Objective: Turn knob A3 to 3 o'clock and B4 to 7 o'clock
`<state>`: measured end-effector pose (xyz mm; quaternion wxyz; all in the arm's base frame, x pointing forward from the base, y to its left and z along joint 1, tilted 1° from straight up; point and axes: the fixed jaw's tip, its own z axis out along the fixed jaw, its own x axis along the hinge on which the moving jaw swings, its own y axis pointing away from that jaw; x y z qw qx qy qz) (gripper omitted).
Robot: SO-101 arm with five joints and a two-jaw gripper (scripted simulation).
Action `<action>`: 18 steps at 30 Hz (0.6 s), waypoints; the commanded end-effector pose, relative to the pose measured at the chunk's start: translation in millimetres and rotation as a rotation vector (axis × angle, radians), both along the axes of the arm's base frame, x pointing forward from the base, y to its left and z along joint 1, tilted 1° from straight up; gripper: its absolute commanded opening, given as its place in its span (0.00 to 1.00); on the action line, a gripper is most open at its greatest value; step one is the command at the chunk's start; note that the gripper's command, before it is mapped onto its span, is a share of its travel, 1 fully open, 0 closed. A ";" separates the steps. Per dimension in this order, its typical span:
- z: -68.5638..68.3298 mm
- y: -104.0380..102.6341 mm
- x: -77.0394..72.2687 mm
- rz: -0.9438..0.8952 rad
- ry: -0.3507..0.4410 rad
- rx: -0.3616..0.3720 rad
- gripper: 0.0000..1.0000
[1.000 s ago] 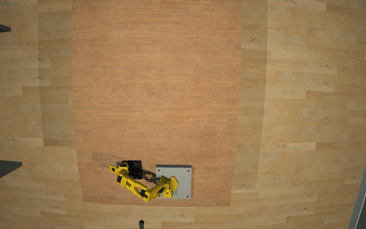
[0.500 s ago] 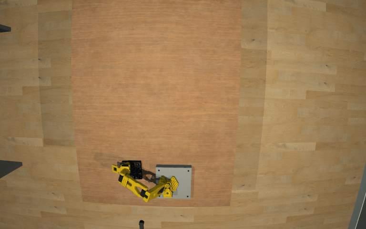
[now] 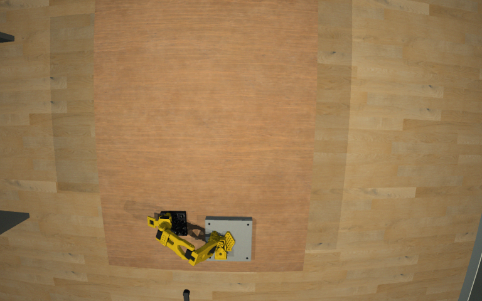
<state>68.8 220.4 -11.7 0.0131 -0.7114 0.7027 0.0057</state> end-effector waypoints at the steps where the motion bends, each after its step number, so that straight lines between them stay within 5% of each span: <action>1: -5.5 -5.1 -0.3 -0.004 0.009 -0.023 0.10; 18: -3.9 -4.2 0.1 -0.004 0.009 -0.023 0.10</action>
